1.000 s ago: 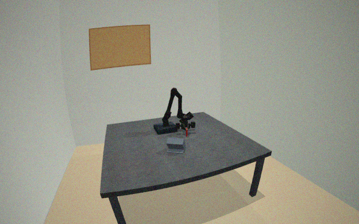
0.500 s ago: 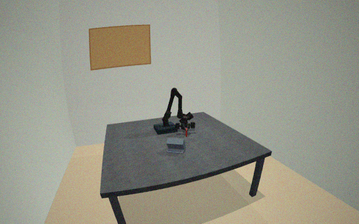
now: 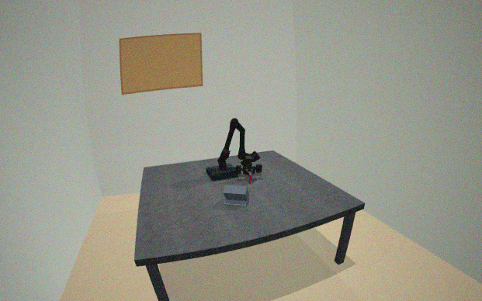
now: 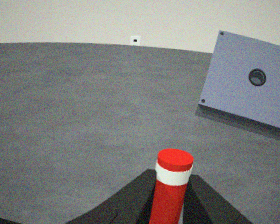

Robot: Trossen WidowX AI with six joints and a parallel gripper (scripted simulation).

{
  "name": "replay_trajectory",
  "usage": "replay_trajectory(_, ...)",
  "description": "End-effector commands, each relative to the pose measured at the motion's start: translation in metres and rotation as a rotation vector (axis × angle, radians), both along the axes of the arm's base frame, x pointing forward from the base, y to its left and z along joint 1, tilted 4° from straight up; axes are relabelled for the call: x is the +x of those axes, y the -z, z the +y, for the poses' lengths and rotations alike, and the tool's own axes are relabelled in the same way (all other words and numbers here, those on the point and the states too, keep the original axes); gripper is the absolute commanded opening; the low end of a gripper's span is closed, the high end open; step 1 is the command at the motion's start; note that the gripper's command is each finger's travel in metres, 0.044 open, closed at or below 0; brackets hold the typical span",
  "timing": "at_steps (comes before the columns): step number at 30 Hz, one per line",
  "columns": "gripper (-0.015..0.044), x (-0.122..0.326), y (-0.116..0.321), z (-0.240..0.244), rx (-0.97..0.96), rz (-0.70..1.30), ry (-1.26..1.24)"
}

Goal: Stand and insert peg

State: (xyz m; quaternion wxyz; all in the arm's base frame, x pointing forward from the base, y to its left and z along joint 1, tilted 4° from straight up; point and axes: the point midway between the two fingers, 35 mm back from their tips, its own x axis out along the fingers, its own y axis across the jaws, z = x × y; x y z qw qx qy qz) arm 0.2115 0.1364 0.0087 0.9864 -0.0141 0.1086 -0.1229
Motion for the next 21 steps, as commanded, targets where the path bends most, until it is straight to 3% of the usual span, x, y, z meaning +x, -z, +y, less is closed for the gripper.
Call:
replay_trajectory(1,0.0050,-0.0013,0.0010,0.0002,0.000,0.000,0.000)
replay_trajectory(21,0.0050,-0.0058,0.0021,0.0003,-0.009,-0.018,0.007)
